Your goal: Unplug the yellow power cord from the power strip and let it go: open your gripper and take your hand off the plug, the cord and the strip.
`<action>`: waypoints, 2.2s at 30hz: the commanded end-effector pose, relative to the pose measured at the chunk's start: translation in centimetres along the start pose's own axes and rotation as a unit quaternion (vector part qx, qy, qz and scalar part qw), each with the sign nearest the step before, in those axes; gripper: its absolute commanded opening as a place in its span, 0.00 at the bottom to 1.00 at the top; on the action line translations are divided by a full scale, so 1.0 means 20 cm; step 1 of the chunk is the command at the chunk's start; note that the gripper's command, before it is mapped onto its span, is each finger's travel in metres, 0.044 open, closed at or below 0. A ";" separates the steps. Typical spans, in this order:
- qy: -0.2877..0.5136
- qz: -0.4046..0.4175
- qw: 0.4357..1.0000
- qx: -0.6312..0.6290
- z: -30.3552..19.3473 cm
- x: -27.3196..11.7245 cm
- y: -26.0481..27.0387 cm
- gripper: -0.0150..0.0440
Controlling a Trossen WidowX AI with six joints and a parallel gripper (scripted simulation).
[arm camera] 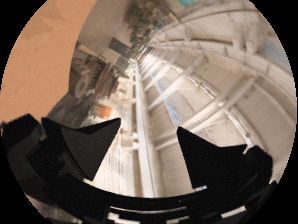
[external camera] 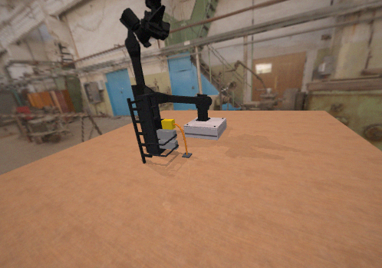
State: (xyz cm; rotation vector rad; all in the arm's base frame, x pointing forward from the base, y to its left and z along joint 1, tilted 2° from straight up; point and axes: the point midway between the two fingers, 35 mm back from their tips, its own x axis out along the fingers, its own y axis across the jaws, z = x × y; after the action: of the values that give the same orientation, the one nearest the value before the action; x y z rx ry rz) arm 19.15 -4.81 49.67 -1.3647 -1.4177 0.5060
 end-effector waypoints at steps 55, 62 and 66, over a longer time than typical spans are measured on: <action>0.343 0.753 0.386 0.409 0.39 -0.19 1.94 0.53; 0.342 0.753 0.380 0.414 0.39 -0.21 1.95 0.53; 0.342 0.753 0.380 0.414 0.39 -0.20 1.95 0.53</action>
State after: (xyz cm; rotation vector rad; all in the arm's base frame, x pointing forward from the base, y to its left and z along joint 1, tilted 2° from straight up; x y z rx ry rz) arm 29.36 4.39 12.52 -1.2839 1.1380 1.2816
